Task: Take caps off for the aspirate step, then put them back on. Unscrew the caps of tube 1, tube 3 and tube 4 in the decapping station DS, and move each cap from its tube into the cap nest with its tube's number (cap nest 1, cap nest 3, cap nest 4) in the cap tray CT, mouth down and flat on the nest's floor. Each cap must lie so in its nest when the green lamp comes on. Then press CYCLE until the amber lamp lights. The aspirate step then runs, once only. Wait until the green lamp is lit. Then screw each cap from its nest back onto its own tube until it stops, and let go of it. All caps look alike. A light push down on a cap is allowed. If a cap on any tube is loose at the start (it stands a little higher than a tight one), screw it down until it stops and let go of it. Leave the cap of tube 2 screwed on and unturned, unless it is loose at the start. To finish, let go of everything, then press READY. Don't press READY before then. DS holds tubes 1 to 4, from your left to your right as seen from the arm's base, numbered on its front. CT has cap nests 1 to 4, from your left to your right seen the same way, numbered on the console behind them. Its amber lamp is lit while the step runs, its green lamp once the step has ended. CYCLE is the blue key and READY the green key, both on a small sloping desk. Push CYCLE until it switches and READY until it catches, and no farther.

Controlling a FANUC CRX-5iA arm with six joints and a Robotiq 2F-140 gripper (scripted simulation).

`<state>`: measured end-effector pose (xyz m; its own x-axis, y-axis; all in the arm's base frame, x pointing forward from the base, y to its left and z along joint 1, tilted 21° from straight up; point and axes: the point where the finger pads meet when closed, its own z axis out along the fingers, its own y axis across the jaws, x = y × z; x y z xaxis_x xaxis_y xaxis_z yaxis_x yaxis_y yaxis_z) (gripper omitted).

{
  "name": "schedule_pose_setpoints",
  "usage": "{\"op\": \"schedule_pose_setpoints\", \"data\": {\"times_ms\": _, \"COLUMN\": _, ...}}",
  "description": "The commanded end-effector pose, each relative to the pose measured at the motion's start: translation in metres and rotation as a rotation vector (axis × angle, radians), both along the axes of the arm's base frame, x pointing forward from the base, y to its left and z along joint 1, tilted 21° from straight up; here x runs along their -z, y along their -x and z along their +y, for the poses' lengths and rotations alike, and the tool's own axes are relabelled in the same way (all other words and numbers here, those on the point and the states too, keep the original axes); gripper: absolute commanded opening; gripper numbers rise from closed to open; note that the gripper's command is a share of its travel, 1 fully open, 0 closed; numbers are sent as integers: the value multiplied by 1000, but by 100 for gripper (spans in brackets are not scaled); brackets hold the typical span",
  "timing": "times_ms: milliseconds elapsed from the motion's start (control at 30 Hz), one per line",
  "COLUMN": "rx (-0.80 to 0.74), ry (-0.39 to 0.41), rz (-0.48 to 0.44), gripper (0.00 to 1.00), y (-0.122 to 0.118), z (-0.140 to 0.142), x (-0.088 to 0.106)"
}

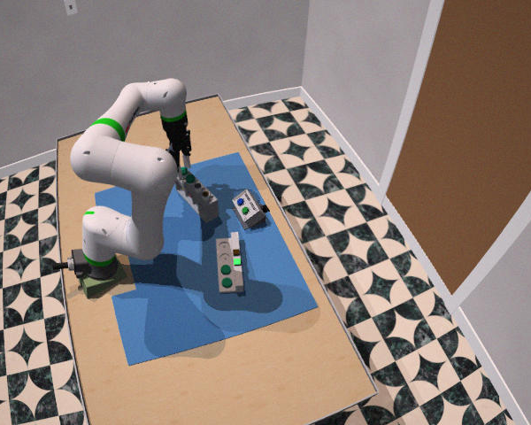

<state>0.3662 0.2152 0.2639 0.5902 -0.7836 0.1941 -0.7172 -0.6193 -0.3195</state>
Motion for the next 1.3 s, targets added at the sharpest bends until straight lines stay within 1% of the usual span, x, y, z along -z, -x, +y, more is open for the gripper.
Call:
{"op": "schedule_pose_setpoints", "data": {"times_ms": 0, "rx": -100, "ry": 25, "rz": 21, "gripper": 35, "y": 0, "z": 0, "x": 0}}
{"op": "schedule_pose_setpoints", "data": {"times_ms": 133, "rx": -100, "ry": 25, "rz": 21, "gripper": 35, "y": 0, "z": 0, "x": 0}}
{"op": "schedule_pose_setpoints", "data": {"times_ms": 167, "rx": -100, "ry": 25, "rz": 21, "gripper": 0, "y": 0, "z": 0, "x": 0}}
{"op": "schedule_pose_setpoints", "data": {"times_ms": 633, "rx": -100, "ry": 25, "rz": 21, "gripper": 0, "y": 0, "z": 0, "x": 0}}
{"op": "schedule_pose_setpoints", "data": {"times_ms": 967, "rx": 364, "ry": -153, "rz": 49, "gripper": 0, "y": 0, "z": 0, "x": 0}}
{"op": "schedule_pose_setpoints", "data": {"times_ms": 1100, "rx": 506, "ry": -207, "rz": 57, "gripper": 0, "y": 0, "z": 0, "x": 0}}
{"op": "schedule_pose_setpoints", "data": {"times_ms": 1167, "rx": 506, "ry": -207, "rz": 57, "gripper": 0, "y": 0, "z": 0, "x": 0}}
{"op": "schedule_pose_setpoints", "data": {"times_ms": 1267, "rx": 646, "ry": -261, "rz": 65, "gripper": 0, "y": 0, "z": 0, "x": 1}}
